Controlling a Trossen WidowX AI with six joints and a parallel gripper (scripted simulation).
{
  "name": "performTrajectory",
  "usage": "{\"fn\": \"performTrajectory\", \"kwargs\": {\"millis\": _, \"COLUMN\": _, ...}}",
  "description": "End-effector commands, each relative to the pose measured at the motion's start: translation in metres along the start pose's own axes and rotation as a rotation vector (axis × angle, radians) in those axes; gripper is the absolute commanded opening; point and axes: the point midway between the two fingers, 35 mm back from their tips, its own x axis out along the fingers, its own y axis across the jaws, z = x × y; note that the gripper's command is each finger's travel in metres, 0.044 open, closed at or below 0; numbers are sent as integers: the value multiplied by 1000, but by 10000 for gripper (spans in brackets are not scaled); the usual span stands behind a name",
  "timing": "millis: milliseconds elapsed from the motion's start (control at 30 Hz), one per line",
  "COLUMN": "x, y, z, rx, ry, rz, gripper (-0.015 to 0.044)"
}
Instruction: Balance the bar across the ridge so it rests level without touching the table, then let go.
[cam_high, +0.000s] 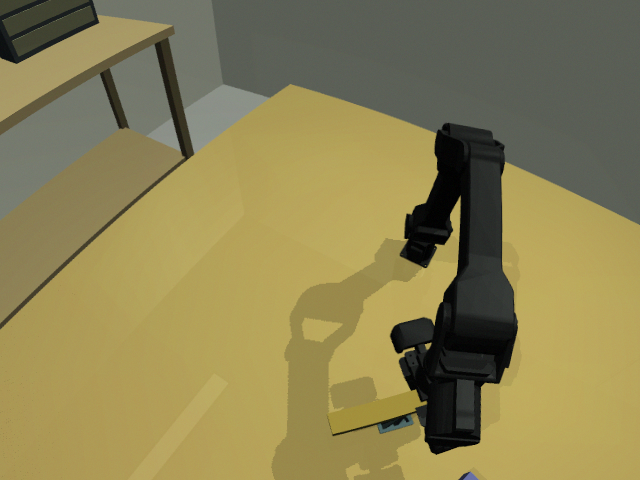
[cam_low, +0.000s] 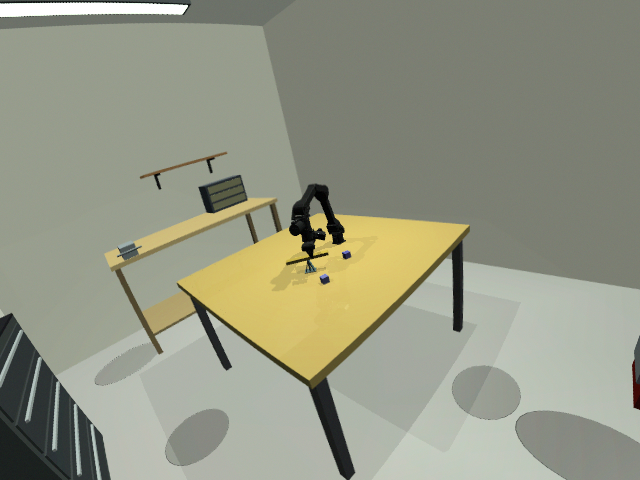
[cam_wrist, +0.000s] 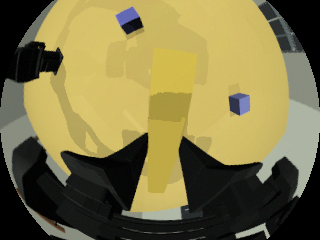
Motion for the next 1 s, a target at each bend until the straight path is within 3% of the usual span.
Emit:
{"fn": "performTrajectory", "kwargs": {"millis": 0, "x": 1, "y": 0, "z": 0, "rx": -3, "ry": -2, "rz": -3, "gripper": 0}}
{"fn": "performTrajectory", "kwargs": {"millis": 967, "x": 3, "y": 0, "z": 1, "rx": -3, "ry": -2, "rz": -3, "gripper": 0}}
